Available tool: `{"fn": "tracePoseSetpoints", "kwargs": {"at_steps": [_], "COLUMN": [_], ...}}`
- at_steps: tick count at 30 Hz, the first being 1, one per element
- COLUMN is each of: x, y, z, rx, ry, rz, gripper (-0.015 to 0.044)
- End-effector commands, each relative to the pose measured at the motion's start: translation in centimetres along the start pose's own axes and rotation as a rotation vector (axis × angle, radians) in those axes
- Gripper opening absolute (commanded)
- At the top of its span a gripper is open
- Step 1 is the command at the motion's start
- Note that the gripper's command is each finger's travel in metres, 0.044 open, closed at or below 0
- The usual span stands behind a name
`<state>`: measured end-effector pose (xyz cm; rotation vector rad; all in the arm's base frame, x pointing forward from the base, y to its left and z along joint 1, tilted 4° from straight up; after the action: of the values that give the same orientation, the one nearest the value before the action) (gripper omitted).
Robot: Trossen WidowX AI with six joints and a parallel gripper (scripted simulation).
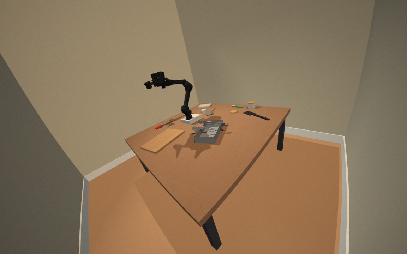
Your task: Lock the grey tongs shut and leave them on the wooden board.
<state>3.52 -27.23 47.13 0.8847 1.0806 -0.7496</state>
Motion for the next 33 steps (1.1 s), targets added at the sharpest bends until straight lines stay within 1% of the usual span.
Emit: {"fn": "tracePoseSetpoints", "kwargs": {"at_steps": [1,6,11,13,18,21,26,29,33], "x": [2.3,6.5,12.3,14.8,21.4,25.3,30.8,34.2,38.1], "y": [0.8,3.3,7.0,8.8,13.9,17.2,22.3,25.2,28.6], "z": [2.6,5.7,8.6,9.3,9.6,8.9,6.0,3.3,-1.2], "rx": [-0.025,-0.096,-0.161,-0.195,-0.3,-0.37,-0.491,-0.576,-0.702], "ry": [0.106,0.263,0.495,0.594,0.847,1.003,1.221,1.369,1.549], "rz": [0.036,0.072,0.055,0.028,-0.087,-0.186,-0.367,-0.524,-0.769], "gripper": [0.044,0.044,0.044,0.044,0.044,0.044,0.044,0.044,0.044]}}
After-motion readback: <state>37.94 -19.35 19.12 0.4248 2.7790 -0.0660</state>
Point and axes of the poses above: the point midway between the two fingers, 35 mm back from their tips, its own z axis out along the fingers, its own y axis across the jaws, x = y × z, the point moved 3 cm from there along -z, back along the fingers, and after that the axes turned 13 degrees about z, right-handed, at the moved point
